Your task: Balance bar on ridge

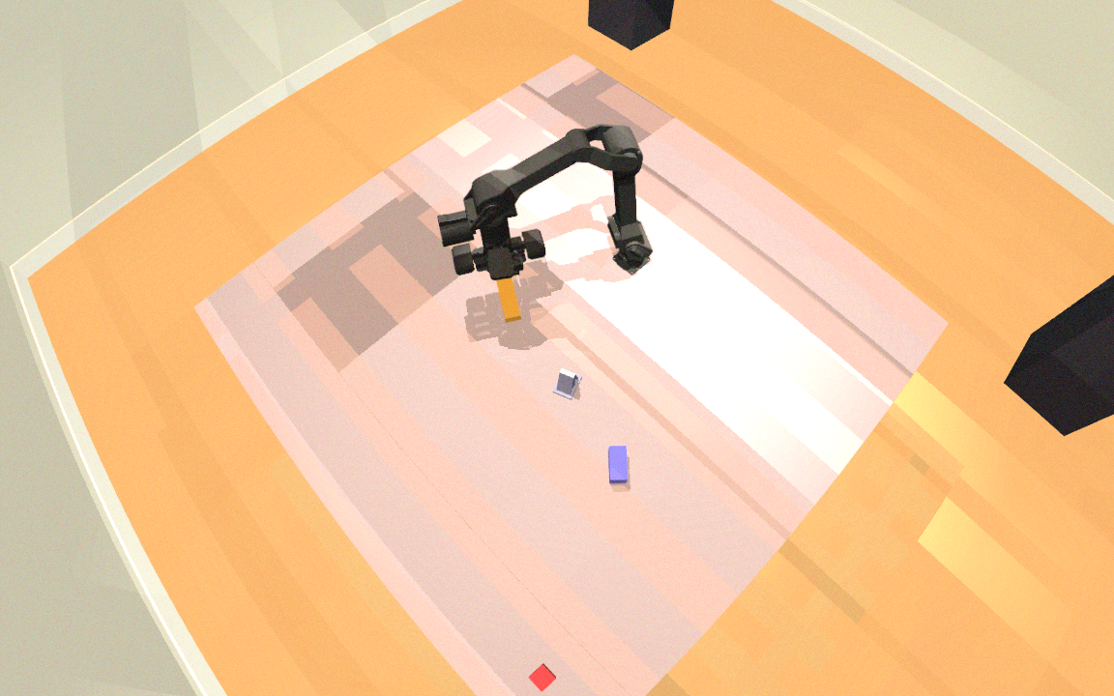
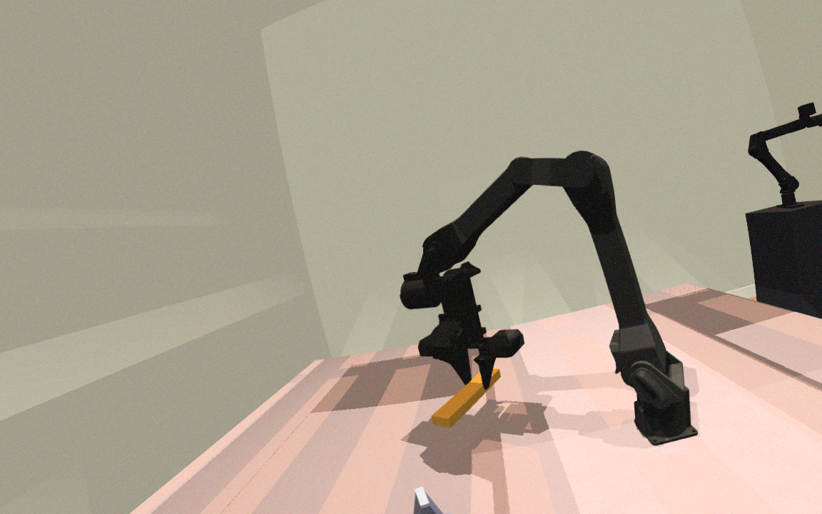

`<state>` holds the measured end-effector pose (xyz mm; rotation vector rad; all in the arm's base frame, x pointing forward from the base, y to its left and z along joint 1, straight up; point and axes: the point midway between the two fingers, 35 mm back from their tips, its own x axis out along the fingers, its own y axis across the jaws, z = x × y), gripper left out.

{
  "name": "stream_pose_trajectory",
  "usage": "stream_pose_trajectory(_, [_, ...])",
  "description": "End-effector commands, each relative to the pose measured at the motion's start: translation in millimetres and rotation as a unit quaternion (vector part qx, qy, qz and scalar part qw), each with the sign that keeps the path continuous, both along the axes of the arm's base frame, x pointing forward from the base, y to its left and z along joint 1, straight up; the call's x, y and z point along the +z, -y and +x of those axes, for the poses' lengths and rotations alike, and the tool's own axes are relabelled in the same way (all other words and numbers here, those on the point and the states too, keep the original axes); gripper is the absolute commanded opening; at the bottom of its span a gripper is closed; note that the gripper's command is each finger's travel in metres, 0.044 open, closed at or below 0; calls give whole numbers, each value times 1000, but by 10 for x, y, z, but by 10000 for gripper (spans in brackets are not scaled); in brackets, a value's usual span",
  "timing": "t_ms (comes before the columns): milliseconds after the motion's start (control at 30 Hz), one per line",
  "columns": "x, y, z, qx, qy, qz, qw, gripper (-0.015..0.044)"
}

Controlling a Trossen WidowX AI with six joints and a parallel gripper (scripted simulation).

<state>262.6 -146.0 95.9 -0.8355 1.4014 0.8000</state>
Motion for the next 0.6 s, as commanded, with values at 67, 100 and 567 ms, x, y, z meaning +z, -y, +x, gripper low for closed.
stream_pose_trajectory(67, [165, -2, 2, 1, 3, -1, 1000, 0])
stream_pose_trajectory(100, [191, -3, 0, 1, 3, -1, 1000, 0])
stream_pose_trajectory(567, [551, -30, -44, 2, 3, 0, 1000, 0])
